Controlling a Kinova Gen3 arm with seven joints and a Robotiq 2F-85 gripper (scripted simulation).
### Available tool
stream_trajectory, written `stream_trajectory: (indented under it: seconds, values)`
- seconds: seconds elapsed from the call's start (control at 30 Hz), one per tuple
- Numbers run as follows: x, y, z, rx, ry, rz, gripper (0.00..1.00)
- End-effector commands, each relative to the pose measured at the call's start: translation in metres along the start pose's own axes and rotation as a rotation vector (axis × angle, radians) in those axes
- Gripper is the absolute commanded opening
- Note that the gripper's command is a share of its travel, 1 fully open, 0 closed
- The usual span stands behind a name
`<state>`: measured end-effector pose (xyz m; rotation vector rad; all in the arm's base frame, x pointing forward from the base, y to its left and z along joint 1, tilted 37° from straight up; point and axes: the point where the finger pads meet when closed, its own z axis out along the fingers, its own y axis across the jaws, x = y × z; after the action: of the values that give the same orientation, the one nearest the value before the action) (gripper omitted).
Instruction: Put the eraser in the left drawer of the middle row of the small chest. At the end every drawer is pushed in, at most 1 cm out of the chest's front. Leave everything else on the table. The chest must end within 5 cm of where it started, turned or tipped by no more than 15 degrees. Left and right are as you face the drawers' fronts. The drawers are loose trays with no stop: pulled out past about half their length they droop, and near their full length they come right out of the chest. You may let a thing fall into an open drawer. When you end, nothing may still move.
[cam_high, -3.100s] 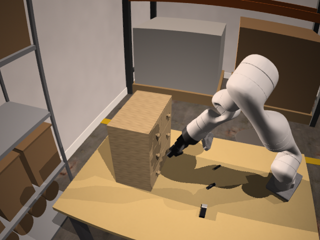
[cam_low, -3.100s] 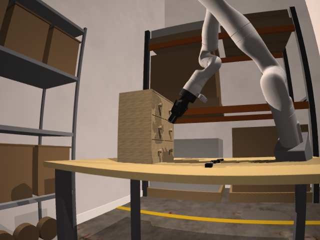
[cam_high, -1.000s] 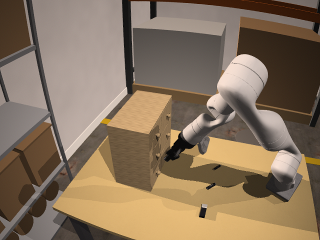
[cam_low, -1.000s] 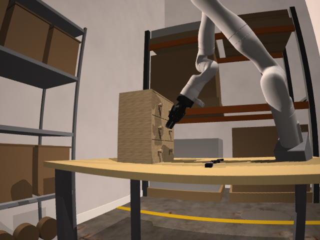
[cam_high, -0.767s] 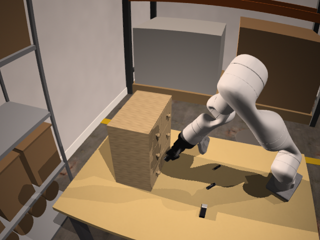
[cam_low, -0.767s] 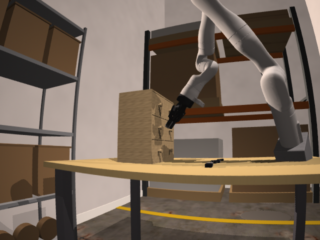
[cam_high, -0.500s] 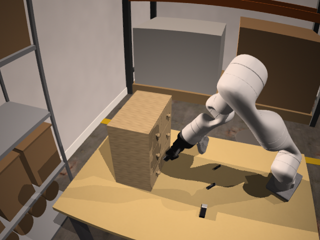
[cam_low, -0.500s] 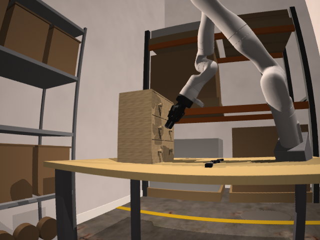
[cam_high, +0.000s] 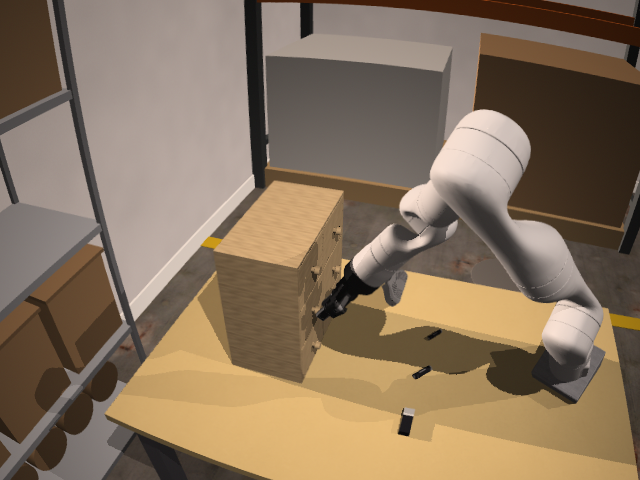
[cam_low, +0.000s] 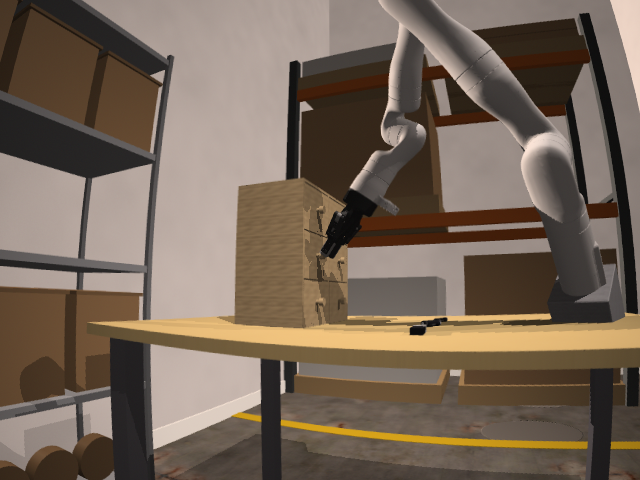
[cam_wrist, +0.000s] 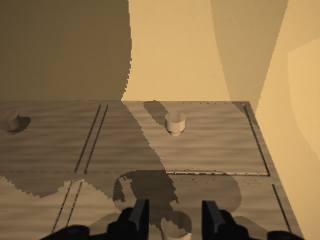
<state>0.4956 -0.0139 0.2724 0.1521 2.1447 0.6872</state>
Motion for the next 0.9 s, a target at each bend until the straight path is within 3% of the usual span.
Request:
stream_trajectory:
  seconds: [0.0,0.87]
  values:
    - [-0.0031,0.0004,0.0020,-0.002,-0.001,-0.004,0.33]
    - [-0.0091,0.0004,0.0061,-0.002,-0.001,-0.004,0.33]
